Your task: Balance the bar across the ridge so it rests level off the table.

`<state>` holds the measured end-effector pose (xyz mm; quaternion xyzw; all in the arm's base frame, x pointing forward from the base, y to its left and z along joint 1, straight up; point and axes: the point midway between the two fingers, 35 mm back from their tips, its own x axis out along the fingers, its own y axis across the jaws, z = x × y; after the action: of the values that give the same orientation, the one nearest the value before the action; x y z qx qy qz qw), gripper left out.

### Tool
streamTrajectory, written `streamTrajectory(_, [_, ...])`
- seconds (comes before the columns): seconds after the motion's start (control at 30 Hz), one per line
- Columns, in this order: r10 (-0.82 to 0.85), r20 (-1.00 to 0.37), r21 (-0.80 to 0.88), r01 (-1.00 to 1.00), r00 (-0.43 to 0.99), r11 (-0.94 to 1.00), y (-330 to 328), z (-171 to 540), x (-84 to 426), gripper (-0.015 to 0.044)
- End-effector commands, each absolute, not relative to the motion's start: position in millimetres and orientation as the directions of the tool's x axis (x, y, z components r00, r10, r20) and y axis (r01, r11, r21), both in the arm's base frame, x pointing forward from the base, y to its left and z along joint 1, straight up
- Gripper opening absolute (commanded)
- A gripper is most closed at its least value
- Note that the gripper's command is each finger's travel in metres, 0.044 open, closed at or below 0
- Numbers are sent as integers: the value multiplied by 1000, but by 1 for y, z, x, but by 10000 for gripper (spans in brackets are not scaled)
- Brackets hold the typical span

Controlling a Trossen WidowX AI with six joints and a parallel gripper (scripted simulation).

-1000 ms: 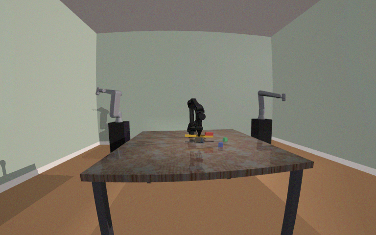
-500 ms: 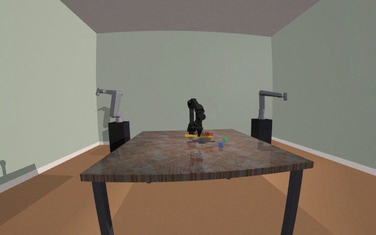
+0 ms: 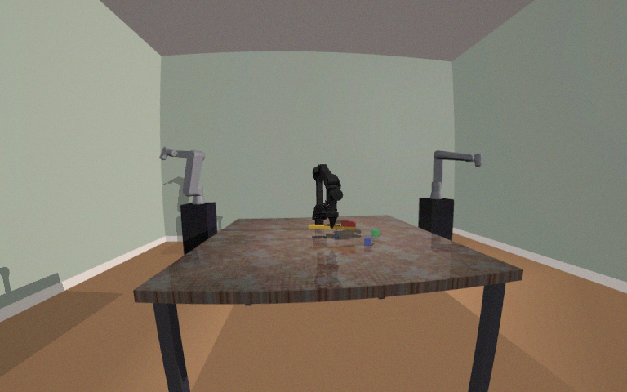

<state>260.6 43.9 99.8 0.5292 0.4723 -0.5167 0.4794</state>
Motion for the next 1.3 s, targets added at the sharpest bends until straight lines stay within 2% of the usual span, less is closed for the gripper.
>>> streamTrajectory(0.0, [4, -1000, 22, 995, 22, -100, 44, 100, 261, 0])
streamTrajectory(1.27, [4, -1000, 22, 995, 22, -100, 44, 96, 261, 0])
